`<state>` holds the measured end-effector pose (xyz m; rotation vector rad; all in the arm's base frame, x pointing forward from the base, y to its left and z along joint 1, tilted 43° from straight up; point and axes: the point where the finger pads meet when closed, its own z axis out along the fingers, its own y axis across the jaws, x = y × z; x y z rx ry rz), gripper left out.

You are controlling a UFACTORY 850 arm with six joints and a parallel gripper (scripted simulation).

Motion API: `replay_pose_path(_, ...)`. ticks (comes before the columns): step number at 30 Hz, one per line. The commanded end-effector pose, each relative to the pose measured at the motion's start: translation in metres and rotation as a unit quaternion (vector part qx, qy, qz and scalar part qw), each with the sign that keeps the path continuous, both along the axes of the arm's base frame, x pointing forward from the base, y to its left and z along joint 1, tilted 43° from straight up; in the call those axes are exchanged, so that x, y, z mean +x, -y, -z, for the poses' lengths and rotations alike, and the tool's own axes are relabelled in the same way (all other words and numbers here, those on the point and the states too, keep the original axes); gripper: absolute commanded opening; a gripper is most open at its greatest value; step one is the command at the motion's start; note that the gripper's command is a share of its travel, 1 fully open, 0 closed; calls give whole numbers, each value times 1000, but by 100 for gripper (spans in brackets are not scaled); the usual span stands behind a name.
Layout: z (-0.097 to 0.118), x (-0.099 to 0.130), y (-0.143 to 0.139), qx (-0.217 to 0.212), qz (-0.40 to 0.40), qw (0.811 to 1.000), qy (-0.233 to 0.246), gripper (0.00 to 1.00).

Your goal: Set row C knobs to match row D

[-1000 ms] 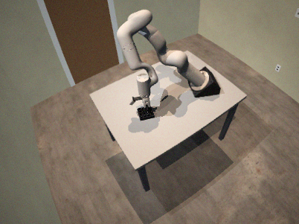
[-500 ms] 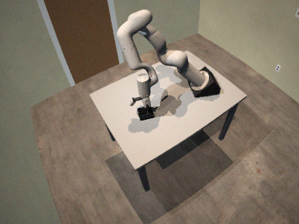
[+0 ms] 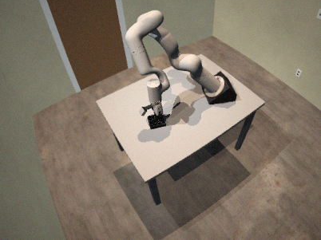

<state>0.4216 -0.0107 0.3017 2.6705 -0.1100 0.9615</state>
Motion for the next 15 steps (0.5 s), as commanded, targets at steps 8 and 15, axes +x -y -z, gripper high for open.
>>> replay_pose_path(8, -1, 0, 0, -60, -72, 995, -32, 8)
replay_pose_path(15, -1, 0, 0, -115, -138, 982, -59, 8)
